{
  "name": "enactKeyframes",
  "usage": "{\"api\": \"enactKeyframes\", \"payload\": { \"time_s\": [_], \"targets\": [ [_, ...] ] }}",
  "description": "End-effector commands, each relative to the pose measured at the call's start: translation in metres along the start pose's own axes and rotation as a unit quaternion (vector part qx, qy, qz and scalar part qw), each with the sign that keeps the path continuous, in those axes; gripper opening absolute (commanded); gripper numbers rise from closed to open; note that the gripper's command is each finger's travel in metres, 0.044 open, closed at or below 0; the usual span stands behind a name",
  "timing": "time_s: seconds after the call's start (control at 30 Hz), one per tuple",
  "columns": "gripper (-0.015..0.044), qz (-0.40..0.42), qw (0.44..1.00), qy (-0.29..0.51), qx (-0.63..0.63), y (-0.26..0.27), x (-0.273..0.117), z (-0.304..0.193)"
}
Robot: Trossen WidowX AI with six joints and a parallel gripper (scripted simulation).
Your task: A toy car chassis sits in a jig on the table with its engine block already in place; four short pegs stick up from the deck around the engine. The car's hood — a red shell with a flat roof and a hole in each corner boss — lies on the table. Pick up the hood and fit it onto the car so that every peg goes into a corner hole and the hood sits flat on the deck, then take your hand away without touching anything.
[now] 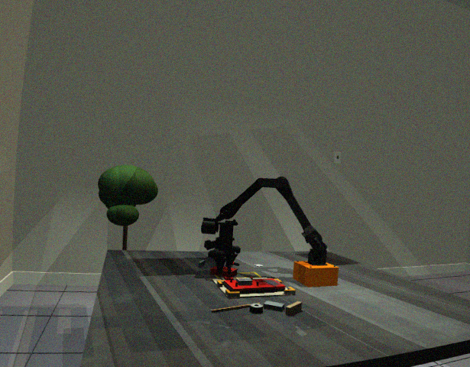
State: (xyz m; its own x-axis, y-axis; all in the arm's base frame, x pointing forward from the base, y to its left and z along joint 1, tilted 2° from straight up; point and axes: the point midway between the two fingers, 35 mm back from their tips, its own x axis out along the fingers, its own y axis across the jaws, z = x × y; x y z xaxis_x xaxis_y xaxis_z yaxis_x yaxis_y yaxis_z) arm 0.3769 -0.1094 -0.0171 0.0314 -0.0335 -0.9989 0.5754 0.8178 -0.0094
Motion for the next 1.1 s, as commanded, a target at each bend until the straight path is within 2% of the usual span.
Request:
{"api": "enactKeyframes", "payload": {
  "time_s": [0.0, 0.37, 0.8, 1.07],
  "targets": [
    [0.0295, 0.0, 1.0, 0.0, 0.0, 0.0, 0.0, 0.0],
    [0.0006, 0.0, 1.0, 0.0, 0.0, 0.0, -0.022, 0.0],
    [0.0, 0.0, 1.0, 0.0, 0.0, 0.0, -0.079, 0.001],
    [0.0, 0.0, 1.0, 0.0, 0.0, 0.001, -0.098, 0.001]
  ]
}}
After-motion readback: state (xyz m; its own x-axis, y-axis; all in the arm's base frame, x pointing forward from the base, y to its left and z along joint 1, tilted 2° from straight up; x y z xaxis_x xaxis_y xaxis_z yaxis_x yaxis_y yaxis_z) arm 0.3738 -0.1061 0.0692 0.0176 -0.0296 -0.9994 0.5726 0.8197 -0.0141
